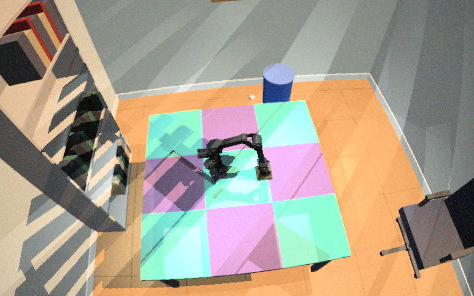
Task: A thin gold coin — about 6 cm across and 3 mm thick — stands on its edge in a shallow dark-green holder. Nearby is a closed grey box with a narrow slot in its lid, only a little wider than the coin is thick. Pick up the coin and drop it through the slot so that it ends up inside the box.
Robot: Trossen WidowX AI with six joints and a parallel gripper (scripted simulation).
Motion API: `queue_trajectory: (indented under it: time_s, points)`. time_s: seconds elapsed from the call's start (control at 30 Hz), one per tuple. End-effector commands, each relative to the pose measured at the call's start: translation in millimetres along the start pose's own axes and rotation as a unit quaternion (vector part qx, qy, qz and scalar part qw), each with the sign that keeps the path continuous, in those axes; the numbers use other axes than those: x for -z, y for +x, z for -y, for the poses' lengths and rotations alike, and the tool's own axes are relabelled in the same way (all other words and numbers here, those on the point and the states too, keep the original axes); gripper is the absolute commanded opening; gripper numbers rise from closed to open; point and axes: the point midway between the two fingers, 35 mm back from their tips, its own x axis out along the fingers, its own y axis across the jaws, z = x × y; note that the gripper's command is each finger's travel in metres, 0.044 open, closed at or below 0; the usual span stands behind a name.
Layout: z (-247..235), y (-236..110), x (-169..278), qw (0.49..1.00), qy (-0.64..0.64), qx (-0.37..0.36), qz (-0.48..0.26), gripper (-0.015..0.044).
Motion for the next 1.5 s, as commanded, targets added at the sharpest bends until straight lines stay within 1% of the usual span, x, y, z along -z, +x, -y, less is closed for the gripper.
queue_trajectory:
  time_s: [0.0,0.47,1.47]
  points:
    - [2,-2,2,1.000,-0.002,0.001,0.001,0.0000]
    - [1,-1,2,1.000,-0.002,-0.001,-0.001,0.0000]
    - [1,14,2,1.000,0.000,-0.001,-0.001,0.0000]
